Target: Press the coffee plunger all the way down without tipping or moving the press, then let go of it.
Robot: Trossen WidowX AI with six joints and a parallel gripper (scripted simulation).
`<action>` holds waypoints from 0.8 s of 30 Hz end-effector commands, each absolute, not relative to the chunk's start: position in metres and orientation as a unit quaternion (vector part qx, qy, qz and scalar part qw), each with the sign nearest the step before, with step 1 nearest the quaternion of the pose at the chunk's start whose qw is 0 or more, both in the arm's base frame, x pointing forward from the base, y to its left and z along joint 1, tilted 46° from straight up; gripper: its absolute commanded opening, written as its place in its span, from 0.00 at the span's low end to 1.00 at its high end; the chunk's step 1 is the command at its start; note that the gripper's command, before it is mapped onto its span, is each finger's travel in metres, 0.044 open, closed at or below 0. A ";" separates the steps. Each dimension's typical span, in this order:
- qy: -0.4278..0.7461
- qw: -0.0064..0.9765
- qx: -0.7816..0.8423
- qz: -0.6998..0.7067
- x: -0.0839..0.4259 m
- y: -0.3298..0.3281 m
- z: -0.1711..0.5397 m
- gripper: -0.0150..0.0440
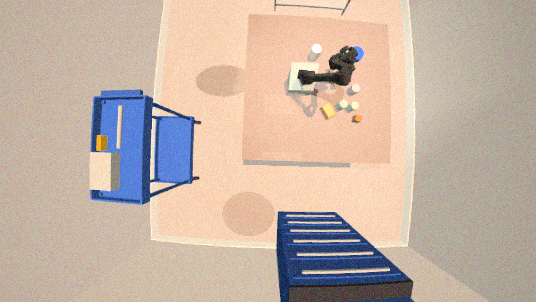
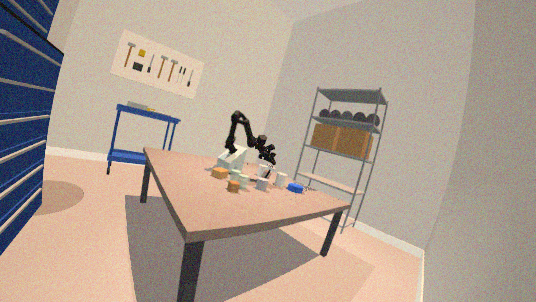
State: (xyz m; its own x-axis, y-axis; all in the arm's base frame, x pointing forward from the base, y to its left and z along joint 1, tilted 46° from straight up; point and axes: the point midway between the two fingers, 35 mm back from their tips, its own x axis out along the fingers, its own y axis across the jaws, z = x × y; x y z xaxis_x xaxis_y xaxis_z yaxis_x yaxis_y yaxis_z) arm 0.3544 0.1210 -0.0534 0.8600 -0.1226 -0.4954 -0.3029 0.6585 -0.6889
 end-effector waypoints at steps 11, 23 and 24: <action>0.260 0.873 -0.410 0.052 0.354 0.121 -0.054 0.90; 0.261 0.873 -0.408 0.056 0.343 0.137 -0.034 1.00; 0.262 0.873 -0.408 0.056 0.338 0.140 -0.029 1.00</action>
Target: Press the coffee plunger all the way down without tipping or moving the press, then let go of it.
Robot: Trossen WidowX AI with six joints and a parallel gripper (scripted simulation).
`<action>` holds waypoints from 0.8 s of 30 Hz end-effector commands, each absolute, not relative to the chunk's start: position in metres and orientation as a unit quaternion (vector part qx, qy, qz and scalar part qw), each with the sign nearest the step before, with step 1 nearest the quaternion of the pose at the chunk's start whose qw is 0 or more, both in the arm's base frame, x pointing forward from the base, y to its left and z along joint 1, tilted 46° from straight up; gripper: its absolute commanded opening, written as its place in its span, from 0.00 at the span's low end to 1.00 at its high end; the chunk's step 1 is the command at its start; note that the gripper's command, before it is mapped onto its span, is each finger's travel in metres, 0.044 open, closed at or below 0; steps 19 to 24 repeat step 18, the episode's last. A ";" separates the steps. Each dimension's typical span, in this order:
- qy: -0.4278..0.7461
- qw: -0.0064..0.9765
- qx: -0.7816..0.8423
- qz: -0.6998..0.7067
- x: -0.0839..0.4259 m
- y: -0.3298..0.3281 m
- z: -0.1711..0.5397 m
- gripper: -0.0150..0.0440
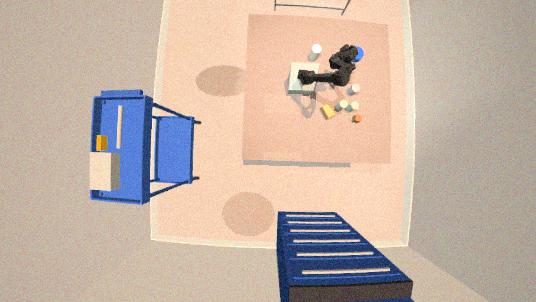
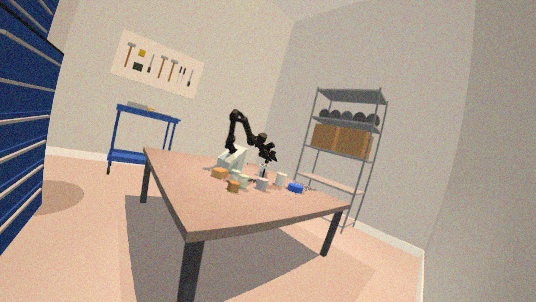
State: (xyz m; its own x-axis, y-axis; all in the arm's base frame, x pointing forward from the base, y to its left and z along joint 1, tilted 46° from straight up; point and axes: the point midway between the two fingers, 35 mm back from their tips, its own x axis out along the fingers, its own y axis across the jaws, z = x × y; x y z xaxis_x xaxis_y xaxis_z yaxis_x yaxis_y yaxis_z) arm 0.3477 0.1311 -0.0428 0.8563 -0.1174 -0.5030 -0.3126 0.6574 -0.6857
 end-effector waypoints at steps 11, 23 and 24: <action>0.267 0.869 -0.413 0.051 0.297 0.158 0.014 1.00; 0.267 0.869 -0.413 0.051 0.297 0.158 0.014 1.00; 0.267 0.869 -0.413 0.051 0.297 0.158 0.014 1.00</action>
